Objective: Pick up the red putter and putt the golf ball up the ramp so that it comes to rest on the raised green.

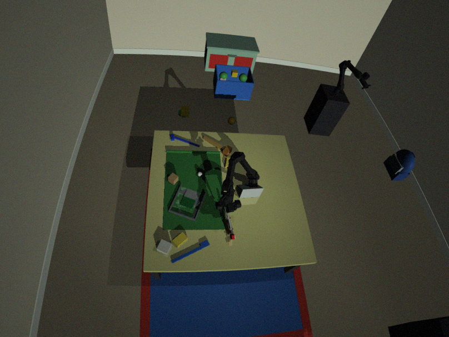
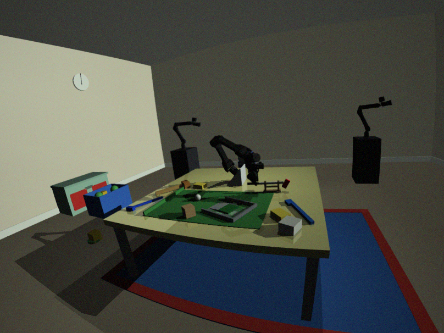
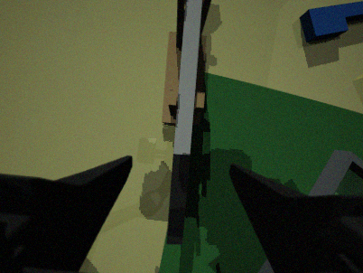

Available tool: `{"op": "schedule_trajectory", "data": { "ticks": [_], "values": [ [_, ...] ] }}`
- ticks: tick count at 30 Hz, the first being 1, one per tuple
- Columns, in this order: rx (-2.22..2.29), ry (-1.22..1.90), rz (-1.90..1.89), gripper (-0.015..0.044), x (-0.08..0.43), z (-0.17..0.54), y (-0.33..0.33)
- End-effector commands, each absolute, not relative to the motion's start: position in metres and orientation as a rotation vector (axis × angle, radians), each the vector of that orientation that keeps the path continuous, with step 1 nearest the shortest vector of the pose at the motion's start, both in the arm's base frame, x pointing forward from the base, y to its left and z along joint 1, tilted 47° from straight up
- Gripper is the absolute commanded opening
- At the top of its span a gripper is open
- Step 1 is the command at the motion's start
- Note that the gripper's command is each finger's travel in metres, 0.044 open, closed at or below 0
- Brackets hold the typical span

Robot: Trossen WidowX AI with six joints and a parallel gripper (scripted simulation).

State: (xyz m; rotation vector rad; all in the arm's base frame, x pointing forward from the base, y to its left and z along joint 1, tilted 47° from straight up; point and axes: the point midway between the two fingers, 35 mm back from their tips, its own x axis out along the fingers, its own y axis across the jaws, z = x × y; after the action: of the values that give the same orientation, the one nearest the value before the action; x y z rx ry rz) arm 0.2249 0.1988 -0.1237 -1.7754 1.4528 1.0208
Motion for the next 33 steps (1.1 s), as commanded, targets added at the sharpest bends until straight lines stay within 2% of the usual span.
{"op": "schedule_trajectory", "data": {
  "ticks": [1,20,33],
  "values": [
    [-1.786,1.458,1.020,0.0440,0.225,-0.130,0.191],
    [-1.787,1.458,1.019,0.0440,0.228,-0.146,0.175],
    [-1.777,1.461,1.019,0.0099,0.228,-0.144,0.177]
  ]
}}
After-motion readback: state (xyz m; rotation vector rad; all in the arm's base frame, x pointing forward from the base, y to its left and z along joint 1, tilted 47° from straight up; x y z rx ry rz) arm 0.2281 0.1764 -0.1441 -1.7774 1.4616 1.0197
